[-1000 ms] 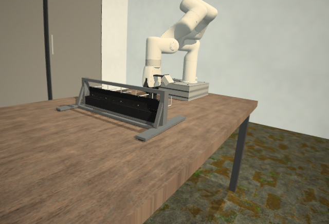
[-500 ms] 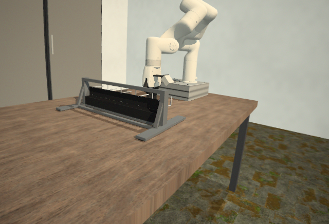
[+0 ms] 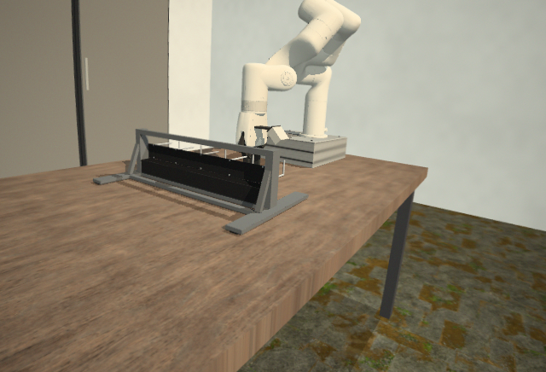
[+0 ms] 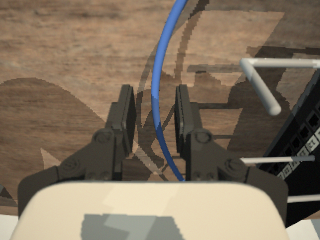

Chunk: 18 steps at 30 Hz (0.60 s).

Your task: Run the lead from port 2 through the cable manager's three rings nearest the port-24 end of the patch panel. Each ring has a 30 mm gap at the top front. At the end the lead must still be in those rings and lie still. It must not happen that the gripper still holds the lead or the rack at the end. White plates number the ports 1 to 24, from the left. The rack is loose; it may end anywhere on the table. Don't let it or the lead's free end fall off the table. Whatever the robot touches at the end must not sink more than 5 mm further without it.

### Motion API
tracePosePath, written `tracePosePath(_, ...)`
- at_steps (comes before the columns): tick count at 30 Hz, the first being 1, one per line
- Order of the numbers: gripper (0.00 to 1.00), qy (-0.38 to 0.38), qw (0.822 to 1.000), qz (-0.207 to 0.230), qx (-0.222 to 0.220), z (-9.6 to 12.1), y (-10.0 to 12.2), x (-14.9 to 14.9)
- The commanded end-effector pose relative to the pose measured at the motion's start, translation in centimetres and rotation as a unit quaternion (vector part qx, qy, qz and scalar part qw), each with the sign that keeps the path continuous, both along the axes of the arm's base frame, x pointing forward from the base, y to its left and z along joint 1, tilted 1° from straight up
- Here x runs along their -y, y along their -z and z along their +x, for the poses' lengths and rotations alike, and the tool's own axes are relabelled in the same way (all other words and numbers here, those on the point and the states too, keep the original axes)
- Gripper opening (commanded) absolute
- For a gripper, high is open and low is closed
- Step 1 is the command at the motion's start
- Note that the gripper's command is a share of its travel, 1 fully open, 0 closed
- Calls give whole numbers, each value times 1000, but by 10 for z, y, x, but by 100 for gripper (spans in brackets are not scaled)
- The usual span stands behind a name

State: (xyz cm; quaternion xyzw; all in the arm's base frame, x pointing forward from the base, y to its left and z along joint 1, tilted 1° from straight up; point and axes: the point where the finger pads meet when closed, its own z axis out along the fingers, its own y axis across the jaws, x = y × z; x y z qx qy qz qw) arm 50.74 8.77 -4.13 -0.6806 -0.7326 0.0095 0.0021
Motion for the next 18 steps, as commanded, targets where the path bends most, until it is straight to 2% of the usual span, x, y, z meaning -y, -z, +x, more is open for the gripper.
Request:
tracePosePath(1, 33, 0, 1000, 0, 2, 2, 0, 0)
tracePosePath(18, 33, 0, 1000, 0, 2, 2, 9, 0)
